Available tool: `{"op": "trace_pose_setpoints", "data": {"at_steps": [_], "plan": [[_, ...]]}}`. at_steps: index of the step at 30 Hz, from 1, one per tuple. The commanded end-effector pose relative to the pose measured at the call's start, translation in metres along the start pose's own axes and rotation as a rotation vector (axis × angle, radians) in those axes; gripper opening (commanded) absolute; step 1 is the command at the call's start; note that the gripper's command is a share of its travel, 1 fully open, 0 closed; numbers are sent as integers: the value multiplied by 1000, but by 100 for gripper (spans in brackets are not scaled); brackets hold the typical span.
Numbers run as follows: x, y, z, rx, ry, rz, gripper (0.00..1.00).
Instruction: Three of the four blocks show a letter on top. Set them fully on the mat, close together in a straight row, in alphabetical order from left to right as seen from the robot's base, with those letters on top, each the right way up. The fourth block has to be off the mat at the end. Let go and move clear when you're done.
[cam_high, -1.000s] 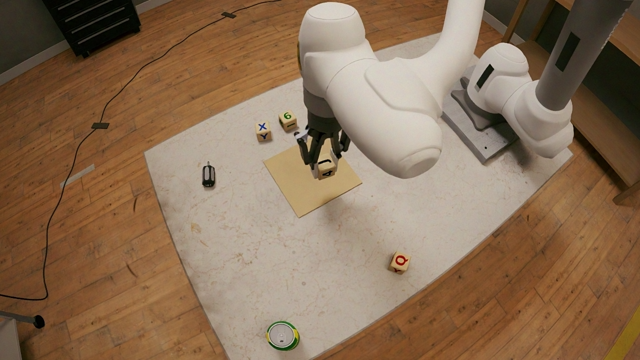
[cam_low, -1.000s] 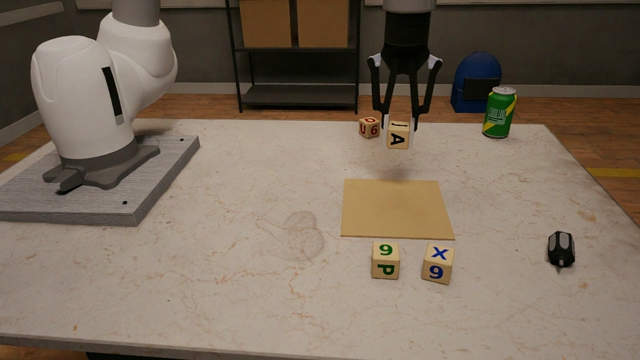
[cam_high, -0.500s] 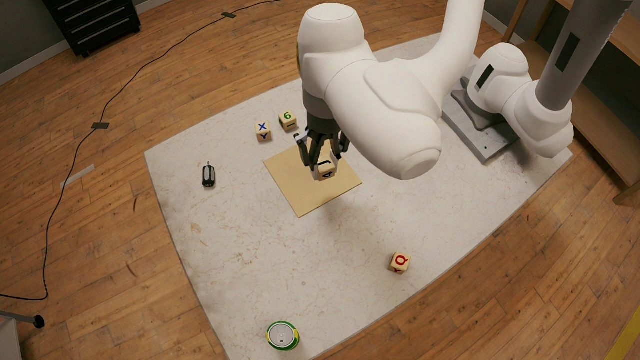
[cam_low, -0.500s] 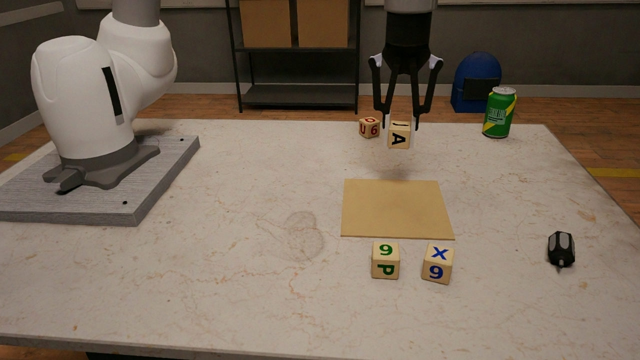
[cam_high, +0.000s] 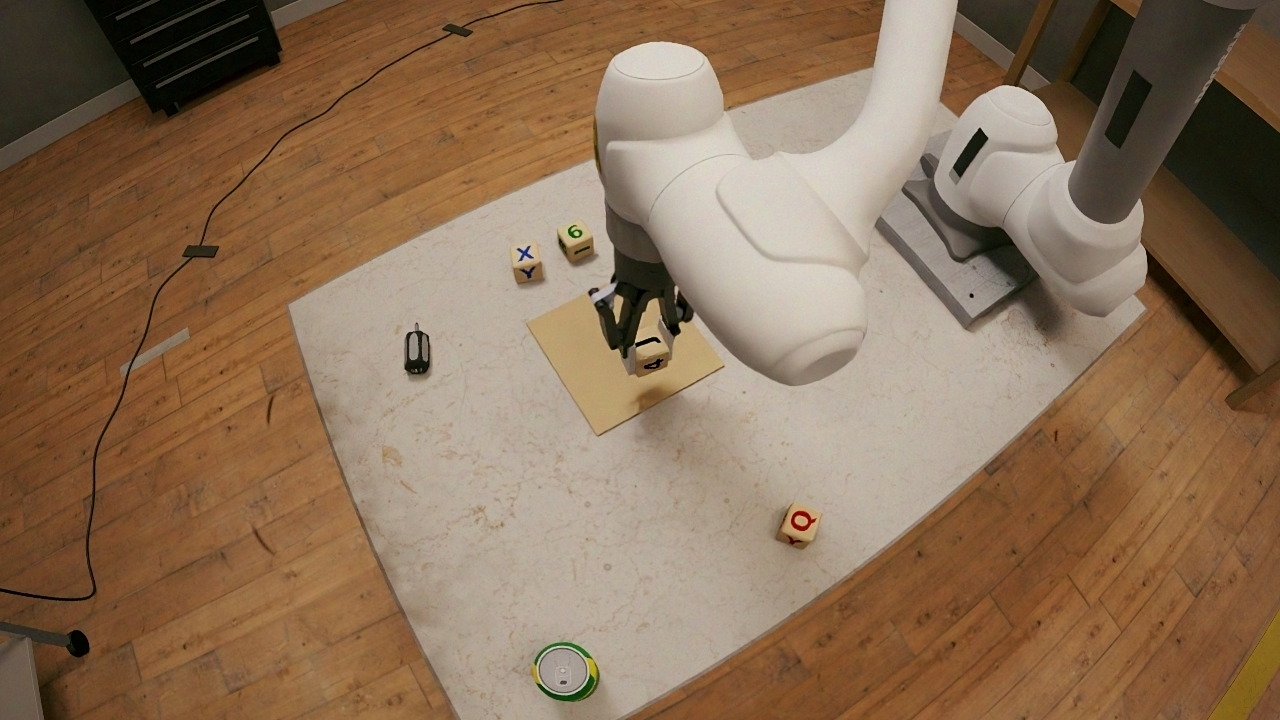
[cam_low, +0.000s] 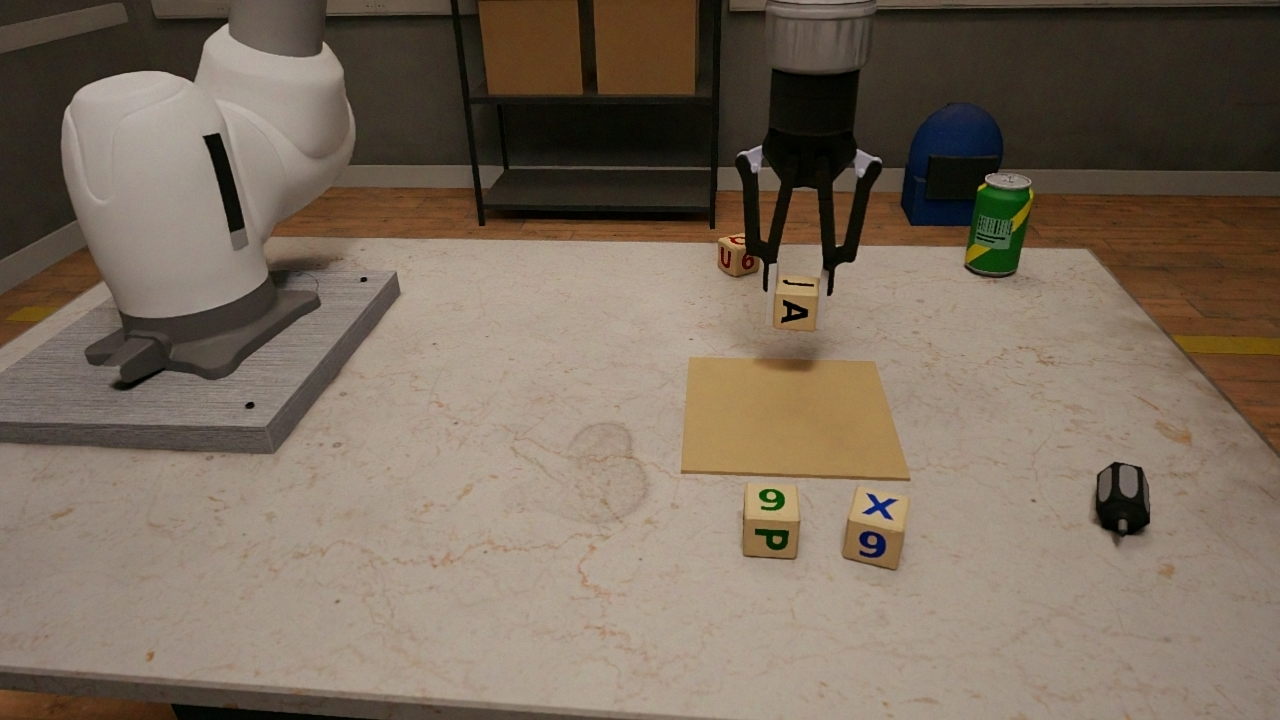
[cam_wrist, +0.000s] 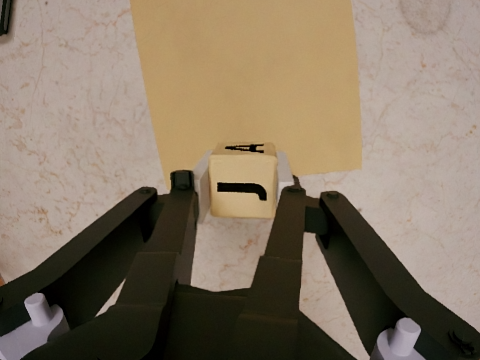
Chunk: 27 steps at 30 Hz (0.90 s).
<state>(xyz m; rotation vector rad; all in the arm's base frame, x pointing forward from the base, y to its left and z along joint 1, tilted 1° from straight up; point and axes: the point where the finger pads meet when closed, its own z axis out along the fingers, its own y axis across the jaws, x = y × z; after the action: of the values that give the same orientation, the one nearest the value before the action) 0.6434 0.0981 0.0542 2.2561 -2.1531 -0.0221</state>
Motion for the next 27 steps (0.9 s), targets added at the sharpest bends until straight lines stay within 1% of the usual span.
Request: {"op": "trace_pose_setpoints", "data": {"at_steps": [1,7,9,14,18,27], "plan": [[0,-1,13,2,0,0,31],[0,-1,40,2,0,0,31],[0,-1,40,2,0,0,31],[1,-1,54,2,0,0,31],[1,-1,58,2,0,0,31],[1,-1,58,2,0,0,31]]}}
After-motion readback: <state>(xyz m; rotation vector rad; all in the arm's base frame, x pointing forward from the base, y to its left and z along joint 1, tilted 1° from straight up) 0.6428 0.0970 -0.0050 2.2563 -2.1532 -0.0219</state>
